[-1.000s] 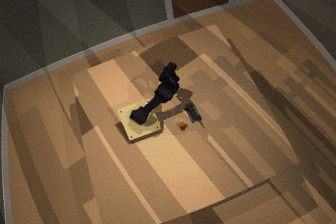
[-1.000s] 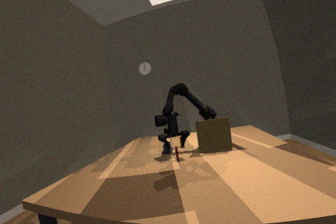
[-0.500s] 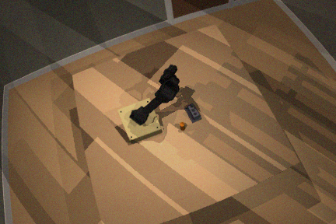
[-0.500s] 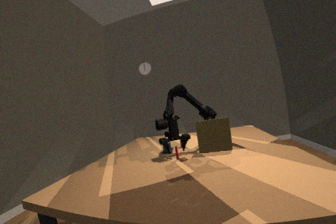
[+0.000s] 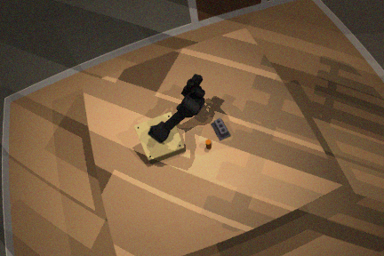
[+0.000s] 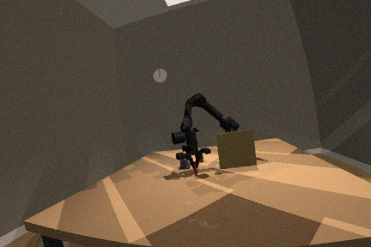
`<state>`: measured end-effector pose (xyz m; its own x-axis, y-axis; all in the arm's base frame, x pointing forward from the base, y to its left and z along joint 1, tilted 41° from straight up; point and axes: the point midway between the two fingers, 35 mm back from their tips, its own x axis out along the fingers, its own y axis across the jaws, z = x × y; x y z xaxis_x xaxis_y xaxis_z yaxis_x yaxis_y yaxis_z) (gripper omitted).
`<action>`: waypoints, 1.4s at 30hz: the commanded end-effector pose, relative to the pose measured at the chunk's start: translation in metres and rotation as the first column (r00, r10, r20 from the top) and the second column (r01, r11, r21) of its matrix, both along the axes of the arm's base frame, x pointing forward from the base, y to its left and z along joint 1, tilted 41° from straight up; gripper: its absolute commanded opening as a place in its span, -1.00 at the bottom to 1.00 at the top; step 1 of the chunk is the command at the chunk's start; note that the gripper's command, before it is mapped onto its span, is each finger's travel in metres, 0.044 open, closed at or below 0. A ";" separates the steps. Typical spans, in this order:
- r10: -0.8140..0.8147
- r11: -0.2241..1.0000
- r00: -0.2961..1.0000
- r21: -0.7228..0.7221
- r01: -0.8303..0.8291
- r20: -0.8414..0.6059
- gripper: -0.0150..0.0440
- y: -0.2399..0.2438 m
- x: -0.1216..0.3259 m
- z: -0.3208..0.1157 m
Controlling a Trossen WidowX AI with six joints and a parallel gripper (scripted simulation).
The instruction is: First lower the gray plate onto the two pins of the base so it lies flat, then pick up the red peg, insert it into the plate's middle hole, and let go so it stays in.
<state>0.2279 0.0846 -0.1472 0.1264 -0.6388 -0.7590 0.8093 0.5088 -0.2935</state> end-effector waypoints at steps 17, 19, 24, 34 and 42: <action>0.005 1.000 1.000 -0.001 -0.005 0.000 -0.49 0.015 0.000 0.015; 0.005 1.000 1.000 -0.001 -0.005 0.000 -0.49 0.019 0.000 0.020; 0.006 1.000 1.000 0.000 -0.006 -0.001 -0.49 0.030 -0.001 0.031; 0.005 1.000 1.000 0.001 -0.005 -0.001 -0.49 0.051 -0.004 0.054; 0.010 1.000 1.000 -0.003 -0.010 -0.007 -0.49 0.044 0.005 0.058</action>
